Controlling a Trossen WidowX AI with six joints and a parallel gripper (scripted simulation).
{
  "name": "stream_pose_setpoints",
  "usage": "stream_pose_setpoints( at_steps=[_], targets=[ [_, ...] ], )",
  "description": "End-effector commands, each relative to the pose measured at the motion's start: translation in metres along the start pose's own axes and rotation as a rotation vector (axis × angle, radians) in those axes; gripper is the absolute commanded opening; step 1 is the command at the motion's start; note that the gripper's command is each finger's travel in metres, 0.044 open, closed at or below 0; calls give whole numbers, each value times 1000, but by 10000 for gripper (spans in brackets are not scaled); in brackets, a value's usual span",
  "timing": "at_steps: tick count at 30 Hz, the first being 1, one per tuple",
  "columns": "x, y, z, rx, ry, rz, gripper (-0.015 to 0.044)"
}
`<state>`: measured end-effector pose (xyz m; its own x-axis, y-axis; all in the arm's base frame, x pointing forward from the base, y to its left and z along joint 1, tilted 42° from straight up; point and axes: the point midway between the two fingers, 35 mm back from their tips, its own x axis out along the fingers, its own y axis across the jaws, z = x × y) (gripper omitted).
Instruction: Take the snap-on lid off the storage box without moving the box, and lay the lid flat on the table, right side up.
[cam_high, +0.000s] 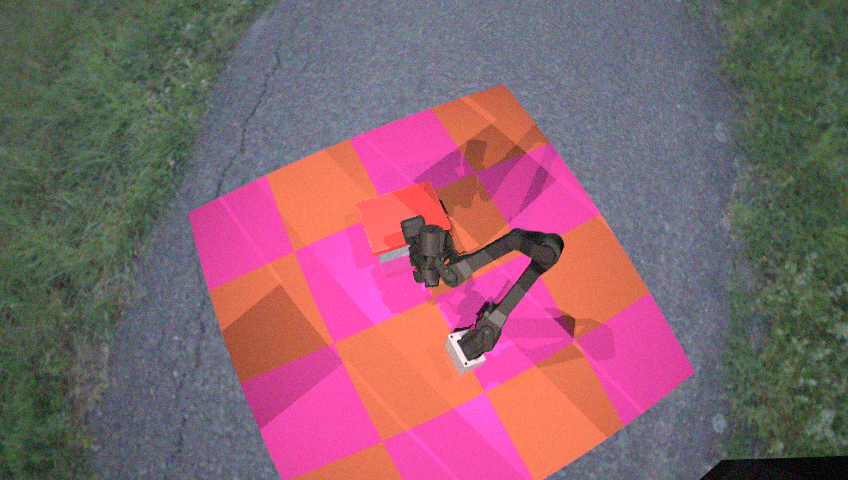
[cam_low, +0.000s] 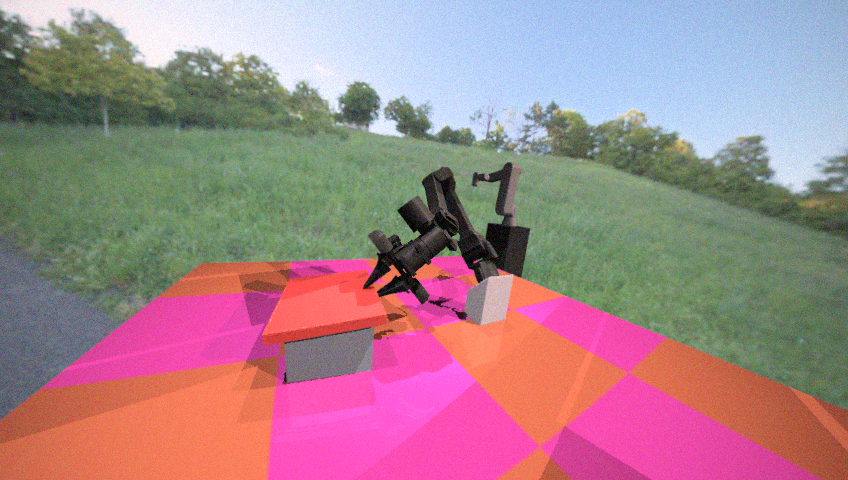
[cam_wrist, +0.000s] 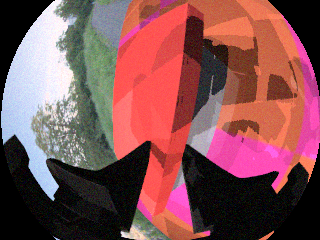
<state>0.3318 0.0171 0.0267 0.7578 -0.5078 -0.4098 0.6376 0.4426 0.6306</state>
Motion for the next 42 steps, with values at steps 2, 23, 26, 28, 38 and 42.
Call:
stream_pose_setpoints(
  at_steps=[2, 23, 26, 28, 38, 42],
  targets=[
    [1, 0, 0, -1, 0, 0, 0],
    [2, 2, 0, -1, 0, 0, 0],
    [2, 2, 0, -1, 0, 0, 0],
    [2, 2, 0, -1, 0, 0, 0],
    [-3, 7, 0, 1, 1, 1, 0],
    [-5, 12, 0, 1, 1, 1, 0]
  ],
)
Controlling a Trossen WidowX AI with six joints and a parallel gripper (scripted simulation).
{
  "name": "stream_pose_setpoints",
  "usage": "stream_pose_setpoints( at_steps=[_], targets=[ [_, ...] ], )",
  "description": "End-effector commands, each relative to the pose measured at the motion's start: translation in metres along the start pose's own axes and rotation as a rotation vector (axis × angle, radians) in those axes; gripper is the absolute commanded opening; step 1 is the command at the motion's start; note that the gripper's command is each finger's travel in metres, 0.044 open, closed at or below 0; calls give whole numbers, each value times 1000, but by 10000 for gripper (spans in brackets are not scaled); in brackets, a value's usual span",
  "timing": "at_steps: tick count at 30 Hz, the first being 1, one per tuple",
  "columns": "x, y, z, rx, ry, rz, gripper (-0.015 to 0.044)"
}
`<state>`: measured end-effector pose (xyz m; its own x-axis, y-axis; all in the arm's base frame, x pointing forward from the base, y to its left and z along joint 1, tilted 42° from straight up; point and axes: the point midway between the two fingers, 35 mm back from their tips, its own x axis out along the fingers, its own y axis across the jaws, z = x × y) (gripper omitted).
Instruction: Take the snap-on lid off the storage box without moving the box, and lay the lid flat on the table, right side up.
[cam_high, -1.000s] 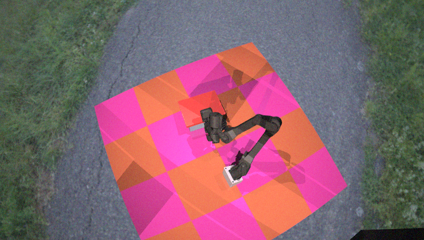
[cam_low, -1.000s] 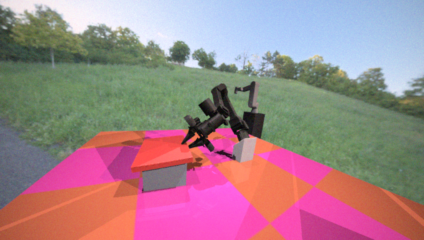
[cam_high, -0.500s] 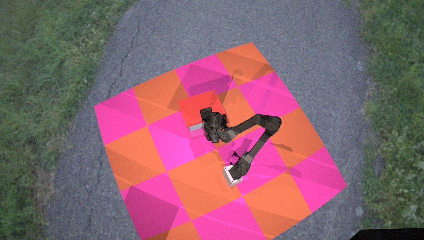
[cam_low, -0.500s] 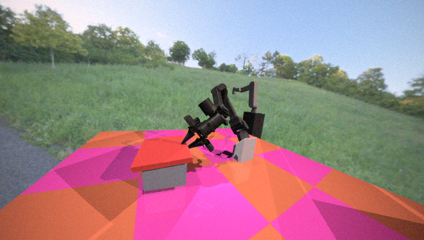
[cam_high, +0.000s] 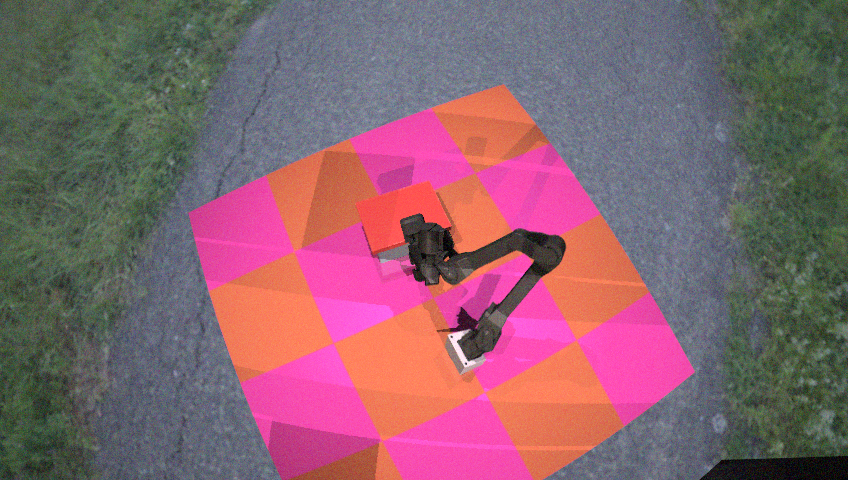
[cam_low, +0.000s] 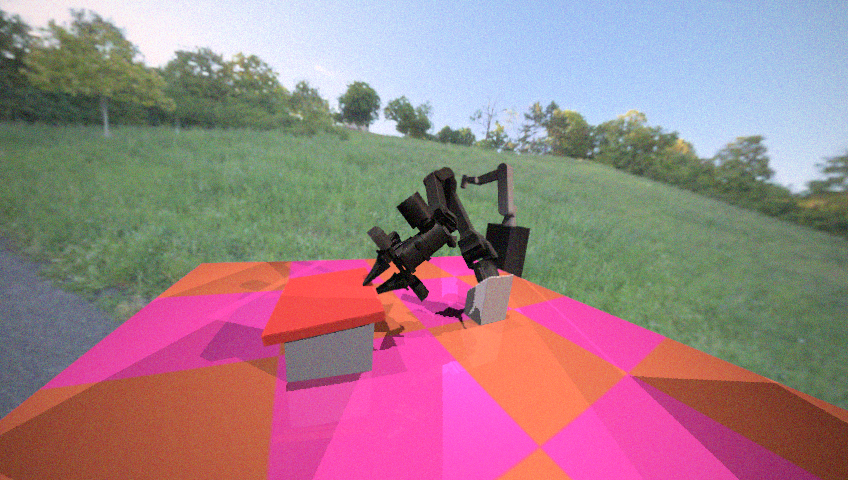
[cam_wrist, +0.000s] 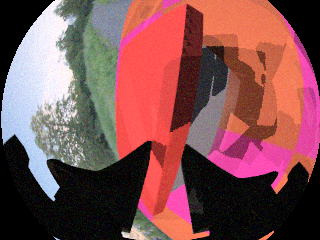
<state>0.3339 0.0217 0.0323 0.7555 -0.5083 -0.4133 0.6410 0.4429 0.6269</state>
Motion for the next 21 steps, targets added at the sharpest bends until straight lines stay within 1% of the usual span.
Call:
stream_pose_setpoints(
  at_steps=[1, 21],
  targets=[
    [-3, 6, 0, 4, 0, 5, 0],
    [-14, 31, 0, 5, 0, 5, 0]
  ],
)
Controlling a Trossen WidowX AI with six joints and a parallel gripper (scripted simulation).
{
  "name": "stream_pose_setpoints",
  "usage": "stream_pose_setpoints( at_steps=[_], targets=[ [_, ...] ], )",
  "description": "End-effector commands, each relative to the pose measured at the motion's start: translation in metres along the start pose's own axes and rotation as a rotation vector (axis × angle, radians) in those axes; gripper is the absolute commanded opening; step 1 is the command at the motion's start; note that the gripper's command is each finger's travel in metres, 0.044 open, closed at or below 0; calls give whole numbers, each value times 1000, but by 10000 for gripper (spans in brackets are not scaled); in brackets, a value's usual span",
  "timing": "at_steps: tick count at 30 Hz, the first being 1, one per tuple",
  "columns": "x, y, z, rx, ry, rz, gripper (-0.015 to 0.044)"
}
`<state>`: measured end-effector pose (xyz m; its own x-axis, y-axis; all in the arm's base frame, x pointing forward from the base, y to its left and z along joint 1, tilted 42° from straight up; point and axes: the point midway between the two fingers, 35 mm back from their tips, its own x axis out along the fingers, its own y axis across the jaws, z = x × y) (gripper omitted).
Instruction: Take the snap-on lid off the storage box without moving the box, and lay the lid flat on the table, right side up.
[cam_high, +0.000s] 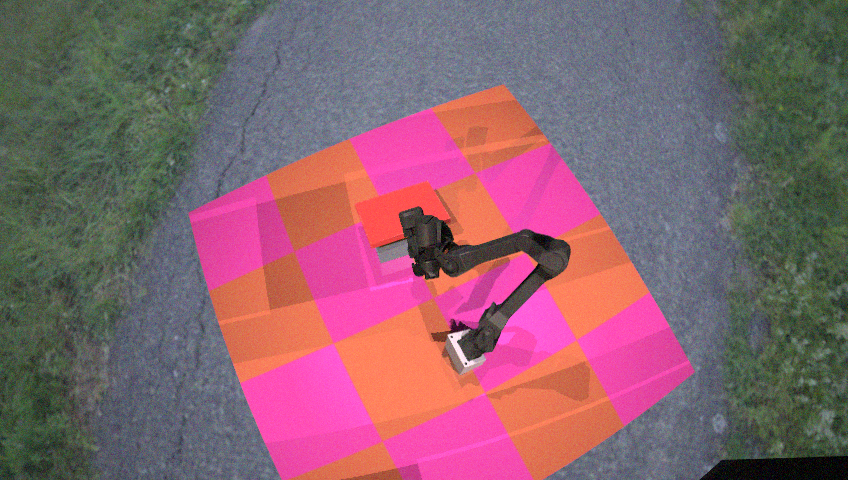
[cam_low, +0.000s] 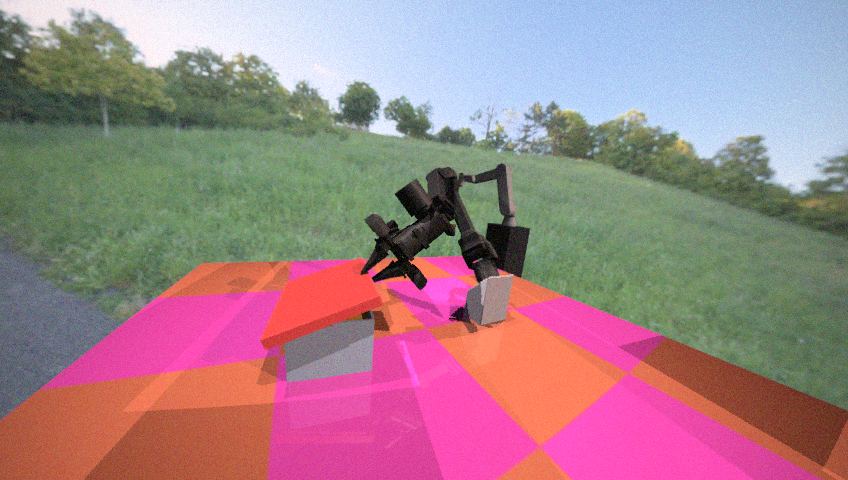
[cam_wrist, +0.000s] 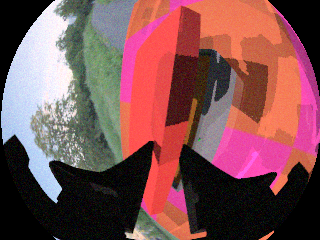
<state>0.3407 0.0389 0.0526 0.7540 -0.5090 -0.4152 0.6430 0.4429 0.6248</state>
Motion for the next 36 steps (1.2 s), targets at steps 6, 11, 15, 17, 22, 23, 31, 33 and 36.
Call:
stream_pose_setpoints(
  at_steps=[6, 11, 15, 17, 22, 23, 31, 33, 36],
  targets=[
    [-5, 15, 0, 7, 0, 8, 0],
    [-6, 22, 0, 7, 0, 8, 0],
    [-7, 28, 0, 8, 0, 8, 0],
    [-8, 31, 0, 8, 0, 8, 0],
    [-8, 40, 1, 8, 0, 8, 0],
    [-8, 41, 1, 8, 0, 8, 0],
    [-9, 54, 1, 8, 0, 8, 0],
    [-10, 57, 1, 9, 0, 8, 0],
    [-12, 61, 1, 9, 0, 8, 0]
  ],
)
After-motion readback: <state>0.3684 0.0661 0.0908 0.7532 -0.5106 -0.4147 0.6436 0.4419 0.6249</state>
